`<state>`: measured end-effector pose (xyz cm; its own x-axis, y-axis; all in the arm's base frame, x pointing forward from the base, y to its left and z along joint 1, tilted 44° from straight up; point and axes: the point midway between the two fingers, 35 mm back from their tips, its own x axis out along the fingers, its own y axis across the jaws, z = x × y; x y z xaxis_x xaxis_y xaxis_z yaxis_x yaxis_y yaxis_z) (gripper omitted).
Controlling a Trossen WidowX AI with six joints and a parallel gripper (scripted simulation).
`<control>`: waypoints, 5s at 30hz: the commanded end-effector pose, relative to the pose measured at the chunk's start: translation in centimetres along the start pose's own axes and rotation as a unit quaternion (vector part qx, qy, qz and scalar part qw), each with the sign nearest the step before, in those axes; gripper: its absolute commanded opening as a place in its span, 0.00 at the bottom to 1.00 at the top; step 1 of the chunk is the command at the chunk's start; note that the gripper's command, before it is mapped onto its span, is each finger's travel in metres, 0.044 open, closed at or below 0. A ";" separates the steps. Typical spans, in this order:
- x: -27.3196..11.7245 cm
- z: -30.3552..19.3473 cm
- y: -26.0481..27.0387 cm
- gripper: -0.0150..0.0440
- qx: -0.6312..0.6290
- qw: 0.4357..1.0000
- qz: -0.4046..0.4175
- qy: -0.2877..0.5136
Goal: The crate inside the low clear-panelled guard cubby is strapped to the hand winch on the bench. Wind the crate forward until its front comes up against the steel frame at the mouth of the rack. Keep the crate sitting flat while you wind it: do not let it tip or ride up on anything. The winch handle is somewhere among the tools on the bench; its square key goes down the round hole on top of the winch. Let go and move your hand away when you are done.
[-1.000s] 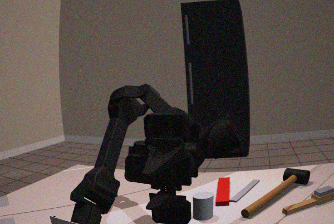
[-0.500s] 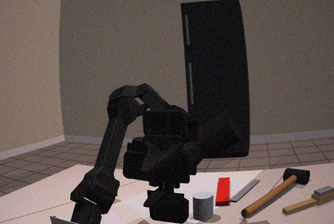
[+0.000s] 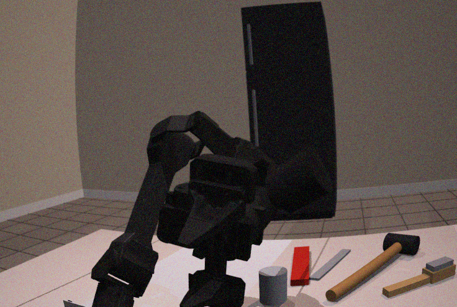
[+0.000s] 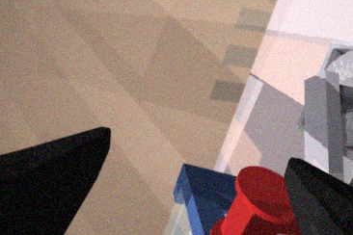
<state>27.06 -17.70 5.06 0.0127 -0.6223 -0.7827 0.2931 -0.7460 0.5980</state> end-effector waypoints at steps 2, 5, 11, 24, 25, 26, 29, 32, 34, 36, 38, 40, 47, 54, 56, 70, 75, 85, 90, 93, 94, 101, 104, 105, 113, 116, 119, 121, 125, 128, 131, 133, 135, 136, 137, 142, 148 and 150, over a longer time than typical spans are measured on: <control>2.9 -0.6 0.2 1.00 -0.089 0.988 -0.125 -0.011; 4.6 -0.9 -0.2 1.00 -0.135 0.965 -0.225 0.001; 7.2 -0.9 -0.9 1.00 -0.180 0.891 -0.412 0.068; 9.7 -0.6 -0.6 1.00 -0.133 0.751 -0.600 0.242; 9.7 -0.6 -0.6 1.00 -0.133 0.751 -0.600 0.242; 9.7 -0.6 -0.6 1.00 -0.133 0.751 -0.600 0.242; 9.7 -0.6 -0.6 1.00 -0.133 0.751 -0.600 0.242; 9.7 -0.6 -0.6 1.00 -0.133 0.751 -0.600 0.242; 9.8 -0.8 -1.1 1.00 -0.137 0.751 -0.599 0.244; 10.1 -1.1 -2.7 1.00 -0.149 0.748 -0.596 0.249; 10.3 -1.3 -3.9 1.00 -0.158 0.747 -0.595 0.253; 10.3 -1.4 -4.0 1.00 -0.159 0.746 -0.594 0.253; 10.5 -1.6 -5.3 1.00 -0.159 0.746 -0.594 0.254; 10.6 -1.8 -6.1 1.00 -0.159 0.746 -0.594 0.254; 10.7 -1.8 -6.3 1.00 -0.159 0.746 -0.594 0.254; 10.9 -1.9 -6.9 0.82 -0.161 0.749 -0.591 0.254; 10.9 -1.9 -6.9 0.60 -0.161 0.749 -0.591 0.254; 10.9 -1.9 -6.9 0.35 -0.161 0.749 -0.591 0.254; 10.9 -1.9 -6.9 0.26 -0.161 0.749 -0.591 0.254; 10.9 -1.9 -6.9 0.25 -0.161 0.749 -0.591 0.254; 10.9 -1.9 -6.9 0.25 -0.161 0.749 -0.591 0.254; 11.0 -1.7 -6.9 0.25 -0.151 0.748 -0.589 0.264; 11.0 -1.4 -6.9 0.25 -0.139 0.748 -0.587 0.277; 11.0 -1.3 -6.9 0.25 -0.134 0.748 -0.585 0.282; 11.0 -1.2 -7.0 0.25 -0.132 0.747 -0.586 0.284; 11.0 -1.2 -7.0 0.25 -0.134 0.747 -0.587 0.282; 11.0 -1.2 -7.0 0.25 -0.134 0.747 -0.587 0.282; 11.0 -1.2 -7.1 0.25 -0.134 0.747 -0.587 0.283; 11.0 -1.3 -7.2 0.25 -0.132 0.747 -0.587 0.284; 11.1 -1.3 -7.2 0.25 -0.131 0.747 -0.587 0.282; 11.3 -1.4 -7.2 0.25 -0.109 0.752 -0.593 0.265; 11.3 -1.4 -7.3 0.25 -0.103 0.754 -0.595 0.260; 11.3 -1.4 -7.3 0.25 -0.103 0.754 -0.595 0.260; 11.4 -1.5 -7.3 0.25 -0.099 0.754 -0.596 0.257; 11.5 -1.5 -7.3 0.25 -0.091 0.756 -0.598 0.250; 11.7 -1.6 -7.3 0.25 -0.073 0.759 -0.602 0.235; 11.7 -1.7 -7.7 0.25 -0.072 0.759 -0.603 0.235; 11.8 -1.8 -7.8 0.25 -0.073 0.759 -0.603 0.235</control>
<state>26.67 -18.89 -8.91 -0.0194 0.6710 -0.7412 0.4708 -0.6479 -0.5988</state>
